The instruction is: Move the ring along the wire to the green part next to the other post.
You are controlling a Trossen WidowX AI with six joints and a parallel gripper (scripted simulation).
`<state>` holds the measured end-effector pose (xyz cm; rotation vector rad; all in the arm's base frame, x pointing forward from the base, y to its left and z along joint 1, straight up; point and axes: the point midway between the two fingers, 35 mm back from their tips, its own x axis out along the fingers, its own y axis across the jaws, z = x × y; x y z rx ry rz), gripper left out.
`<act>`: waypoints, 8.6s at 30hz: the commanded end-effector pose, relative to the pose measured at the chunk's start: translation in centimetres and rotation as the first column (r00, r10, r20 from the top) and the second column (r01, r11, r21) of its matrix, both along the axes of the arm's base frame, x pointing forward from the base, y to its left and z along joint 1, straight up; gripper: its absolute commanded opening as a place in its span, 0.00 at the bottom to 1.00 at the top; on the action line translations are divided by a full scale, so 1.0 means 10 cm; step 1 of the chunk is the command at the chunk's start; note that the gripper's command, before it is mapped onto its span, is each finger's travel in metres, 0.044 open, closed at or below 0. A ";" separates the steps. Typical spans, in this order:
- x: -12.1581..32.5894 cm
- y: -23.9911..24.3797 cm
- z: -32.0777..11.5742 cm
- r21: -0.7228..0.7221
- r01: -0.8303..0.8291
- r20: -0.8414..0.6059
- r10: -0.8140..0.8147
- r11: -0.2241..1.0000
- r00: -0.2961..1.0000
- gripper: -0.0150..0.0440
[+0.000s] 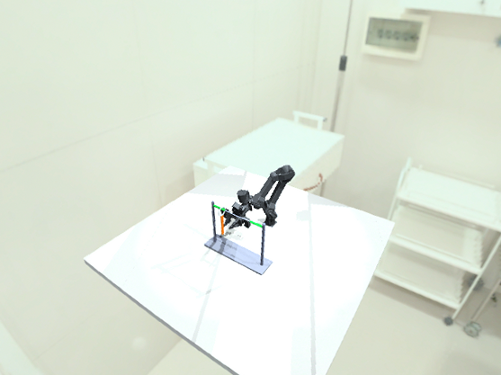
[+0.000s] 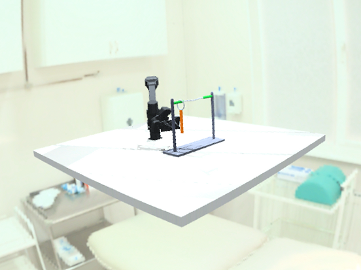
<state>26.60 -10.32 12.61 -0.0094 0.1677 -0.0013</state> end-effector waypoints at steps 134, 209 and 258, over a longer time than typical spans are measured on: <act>0.73 0.20 0.06 0.000 -0.013 0.007 0.013 1.000 1.000 0.00; 0.74 0.94 0.01 0.001 -0.045 0.002 0.045 0.999 0.999 0.00; 0.75 1.52 0.06 0.062 -0.072 0.005 0.072 0.995 0.997 0.00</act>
